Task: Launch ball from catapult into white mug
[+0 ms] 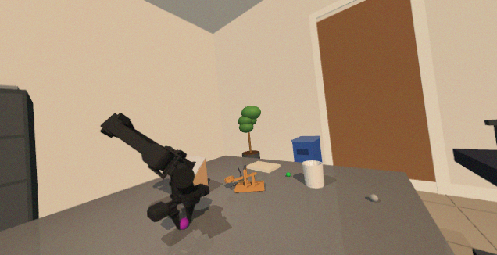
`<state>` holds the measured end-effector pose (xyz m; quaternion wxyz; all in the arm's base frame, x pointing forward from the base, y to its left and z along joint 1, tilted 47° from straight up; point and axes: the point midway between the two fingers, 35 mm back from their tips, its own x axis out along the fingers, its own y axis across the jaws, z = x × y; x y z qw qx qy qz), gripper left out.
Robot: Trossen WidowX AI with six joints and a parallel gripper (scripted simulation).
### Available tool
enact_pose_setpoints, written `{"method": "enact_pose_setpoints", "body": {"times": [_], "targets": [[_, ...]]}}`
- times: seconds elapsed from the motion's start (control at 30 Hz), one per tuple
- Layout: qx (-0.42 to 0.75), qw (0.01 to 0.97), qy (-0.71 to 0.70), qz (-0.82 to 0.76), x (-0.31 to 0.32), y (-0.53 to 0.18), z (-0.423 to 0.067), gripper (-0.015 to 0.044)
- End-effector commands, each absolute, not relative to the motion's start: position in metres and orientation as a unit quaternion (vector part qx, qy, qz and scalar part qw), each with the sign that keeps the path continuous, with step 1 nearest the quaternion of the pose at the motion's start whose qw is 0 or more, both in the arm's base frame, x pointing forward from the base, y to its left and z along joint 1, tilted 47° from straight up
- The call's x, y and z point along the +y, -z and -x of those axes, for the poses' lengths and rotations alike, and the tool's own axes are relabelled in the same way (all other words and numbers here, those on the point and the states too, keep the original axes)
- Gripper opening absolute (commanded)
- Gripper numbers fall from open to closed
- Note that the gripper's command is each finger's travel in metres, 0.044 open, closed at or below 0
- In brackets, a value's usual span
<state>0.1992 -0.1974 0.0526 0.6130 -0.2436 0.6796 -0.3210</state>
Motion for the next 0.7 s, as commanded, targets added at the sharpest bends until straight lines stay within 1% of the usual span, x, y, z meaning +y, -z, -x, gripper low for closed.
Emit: {"method": "enact_pose_setpoints", "body": {"times": [0.0, 0.1, 0.23, 0.67], "targets": [[0.681, 0.613, 0.319, 0.244, -0.197, -0.052, -0.199, 0.0129], [0.681, 0.613, 0.319, 0.244, -0.197, -0.052, -0.199, 0.0109], [0.681, 0.614, 0.317, 0.243, -0.192, -0.056, -0.203, 0.0004], [0.683, 0.617, 0.312, 0.237, -0.142, -0.102, -0.222, 0.0000]]}}
